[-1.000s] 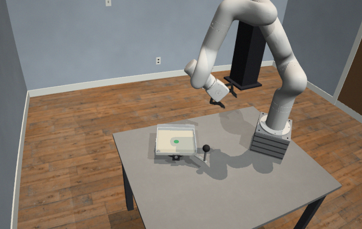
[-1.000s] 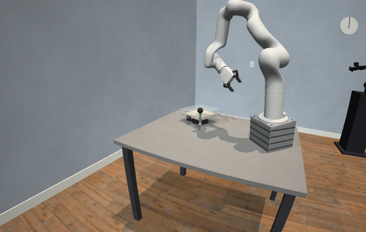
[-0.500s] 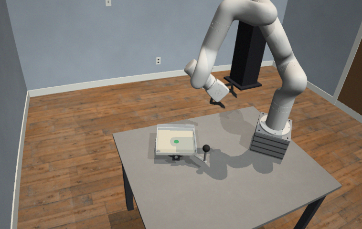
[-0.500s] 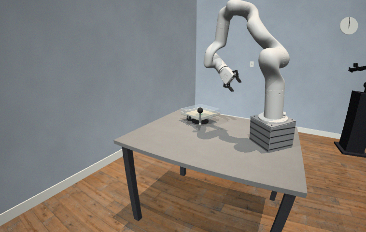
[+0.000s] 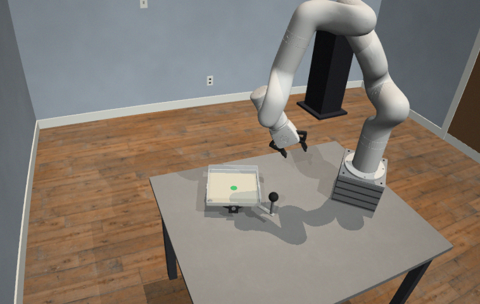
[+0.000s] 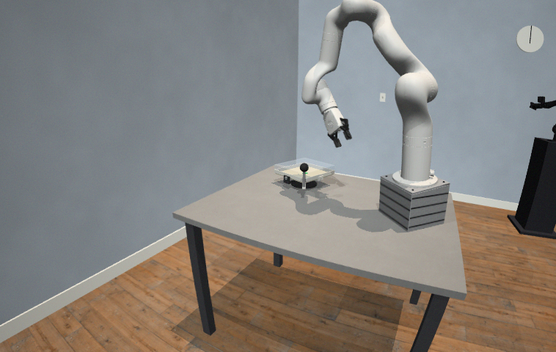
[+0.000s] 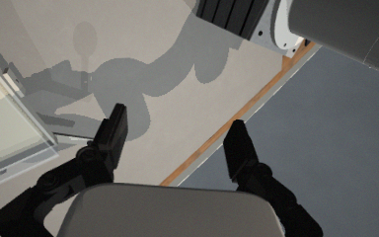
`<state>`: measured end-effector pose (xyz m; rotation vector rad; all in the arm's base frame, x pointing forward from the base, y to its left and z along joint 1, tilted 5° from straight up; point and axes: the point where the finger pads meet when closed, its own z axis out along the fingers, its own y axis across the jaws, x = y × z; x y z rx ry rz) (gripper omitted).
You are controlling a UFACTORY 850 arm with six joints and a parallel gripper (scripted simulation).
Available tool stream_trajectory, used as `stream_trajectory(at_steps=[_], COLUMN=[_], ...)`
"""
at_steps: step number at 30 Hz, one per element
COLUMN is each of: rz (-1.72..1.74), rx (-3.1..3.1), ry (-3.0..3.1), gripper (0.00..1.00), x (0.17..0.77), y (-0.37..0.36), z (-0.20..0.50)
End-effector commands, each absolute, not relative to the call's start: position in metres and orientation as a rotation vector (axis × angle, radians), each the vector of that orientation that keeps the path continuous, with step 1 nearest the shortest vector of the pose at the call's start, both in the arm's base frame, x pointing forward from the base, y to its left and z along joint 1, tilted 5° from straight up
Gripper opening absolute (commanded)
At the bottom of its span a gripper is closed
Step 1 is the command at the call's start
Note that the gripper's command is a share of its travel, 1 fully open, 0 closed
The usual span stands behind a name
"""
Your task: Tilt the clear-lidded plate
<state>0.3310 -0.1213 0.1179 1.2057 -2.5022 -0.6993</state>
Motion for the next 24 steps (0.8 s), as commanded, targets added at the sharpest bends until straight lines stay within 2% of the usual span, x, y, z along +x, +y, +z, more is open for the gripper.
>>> stream_trajectory(at_steps=[1, 4, 5, 10, 21, 22, 24], rz=[-0.275, -0.218, -0.172, -0.083, -0.083, -0.083, -0.083], rx=[0.826, 0.751, 0.683, 0.527, 0.526, 0.526, 0.526], ry=[-2.927, -2.997, -3.056, -3.183, -3.184, -3.184, -3.184], gripper=[1.0, 1.0, 1.0, 1.0, 1.0, 0.61, 0.61], x=[0.399, 0.411, 0.44, 0.485, 0.485, 0.485, 0.485], y=[-0.087, -0.08, -0.057, -0.021, -0.021, -0.021, -0.021], z=[0.092, 0.089, 0.08, 0.073, 0.073, 0.073, 0.073])
